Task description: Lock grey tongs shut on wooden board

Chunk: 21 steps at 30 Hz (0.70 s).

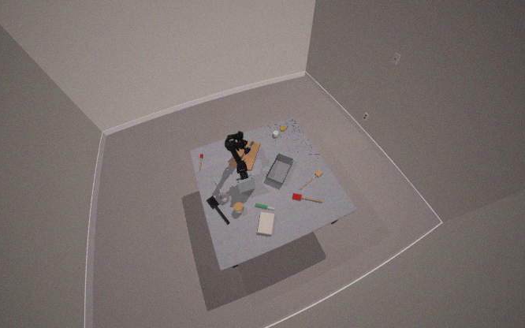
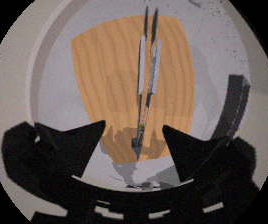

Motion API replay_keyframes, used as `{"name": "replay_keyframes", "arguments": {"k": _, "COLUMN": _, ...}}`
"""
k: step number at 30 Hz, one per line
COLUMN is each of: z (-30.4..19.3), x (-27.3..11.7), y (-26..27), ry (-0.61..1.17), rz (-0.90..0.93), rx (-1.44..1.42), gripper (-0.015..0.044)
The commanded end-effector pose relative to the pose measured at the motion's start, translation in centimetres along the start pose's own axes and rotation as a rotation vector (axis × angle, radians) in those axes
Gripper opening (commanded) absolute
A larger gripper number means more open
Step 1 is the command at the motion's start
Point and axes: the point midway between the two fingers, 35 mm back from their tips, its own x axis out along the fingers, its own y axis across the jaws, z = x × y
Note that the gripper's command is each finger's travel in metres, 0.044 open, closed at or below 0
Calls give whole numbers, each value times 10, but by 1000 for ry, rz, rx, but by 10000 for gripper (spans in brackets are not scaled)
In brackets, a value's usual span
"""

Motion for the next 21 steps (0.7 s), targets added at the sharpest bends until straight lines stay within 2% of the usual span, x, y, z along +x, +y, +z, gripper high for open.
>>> {"name": "replay_keyframes", "arguments": {"k": 1, "z": -35, "x": -14, "y": 17, "ry": 14, "rz": -12, "rx": -2, "gripper": 440}}
{"name": "replay_keyframes", "arguments": {"k": 13, "z": -117, "x": -69, "y": 21, "ry": -9, "rz": 11, "rx": 4, "gripper": 440}}
{"name": "replay_keyframes", "arguments": {"k": 21, "z": -122, "x": -81, "y": 18, "ry": -14, "rz": 25, "rx": 7, "gripper": 440}}
